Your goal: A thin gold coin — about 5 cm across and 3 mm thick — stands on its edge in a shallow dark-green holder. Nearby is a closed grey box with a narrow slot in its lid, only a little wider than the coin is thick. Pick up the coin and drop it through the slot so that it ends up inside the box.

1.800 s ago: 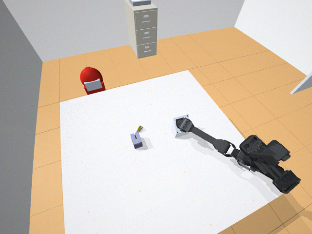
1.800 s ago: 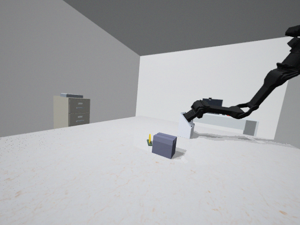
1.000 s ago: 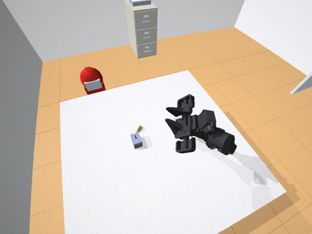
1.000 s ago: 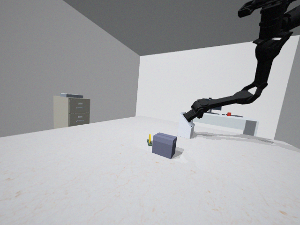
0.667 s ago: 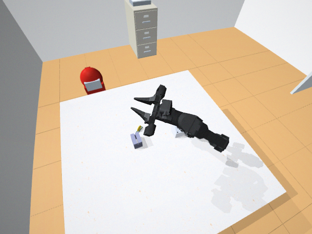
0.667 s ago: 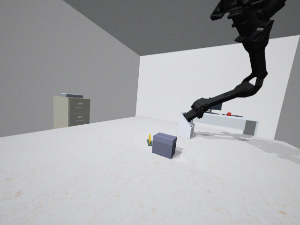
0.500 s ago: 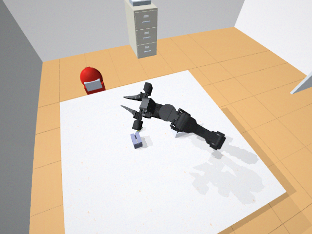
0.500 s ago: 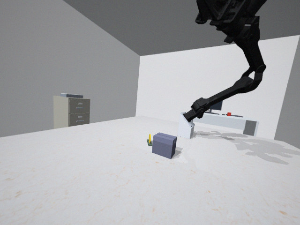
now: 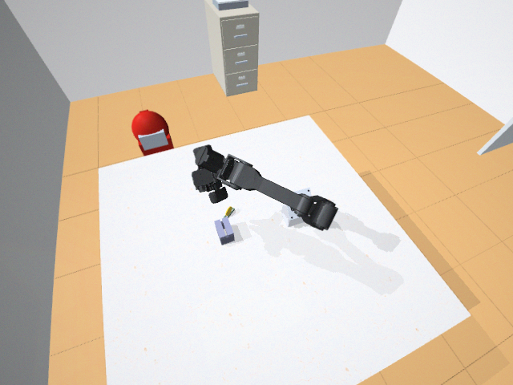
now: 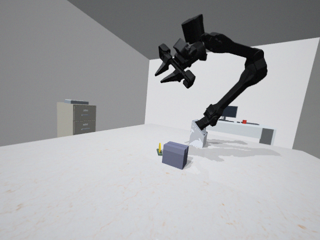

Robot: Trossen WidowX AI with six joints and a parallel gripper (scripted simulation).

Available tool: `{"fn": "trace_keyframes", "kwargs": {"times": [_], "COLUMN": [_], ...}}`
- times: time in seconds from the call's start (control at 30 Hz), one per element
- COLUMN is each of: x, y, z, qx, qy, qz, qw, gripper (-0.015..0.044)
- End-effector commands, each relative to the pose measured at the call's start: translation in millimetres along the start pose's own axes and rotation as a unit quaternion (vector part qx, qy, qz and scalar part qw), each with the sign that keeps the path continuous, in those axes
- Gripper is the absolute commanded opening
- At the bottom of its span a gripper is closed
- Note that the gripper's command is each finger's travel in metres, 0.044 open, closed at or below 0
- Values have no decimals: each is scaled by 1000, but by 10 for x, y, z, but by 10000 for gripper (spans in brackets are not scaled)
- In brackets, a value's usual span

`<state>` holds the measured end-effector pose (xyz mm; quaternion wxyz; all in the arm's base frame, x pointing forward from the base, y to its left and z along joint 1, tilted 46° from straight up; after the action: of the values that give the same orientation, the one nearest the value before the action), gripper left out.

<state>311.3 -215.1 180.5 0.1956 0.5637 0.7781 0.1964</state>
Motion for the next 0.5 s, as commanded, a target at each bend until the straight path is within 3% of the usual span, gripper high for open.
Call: {"fn": "trace_keyframes", "kwargs": {"times": [0.0,0.2,0.37,0.47], "x": [139,385,731,780], "y": [-259,-608,-995,-1045], "z": [437,913,1346,1393], "qx": [32,41,15,9], "qy": [105,244,398,417], "qz": [-61,-131,-173,-177], "qw": [992,960,901,892], "gripper": [161,161,161,161]}}
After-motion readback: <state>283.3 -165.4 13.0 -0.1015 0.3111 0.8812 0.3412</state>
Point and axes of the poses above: the point midway between the two fingers, 35 mm back from their tips, its own z axis out along the fingers, its own x axis across the jaws, y = z × x, the point moved 9 cm from there along -z, back along the fingers, and after that the axes turned 13 degrees about -z, right-handed, at the moved point
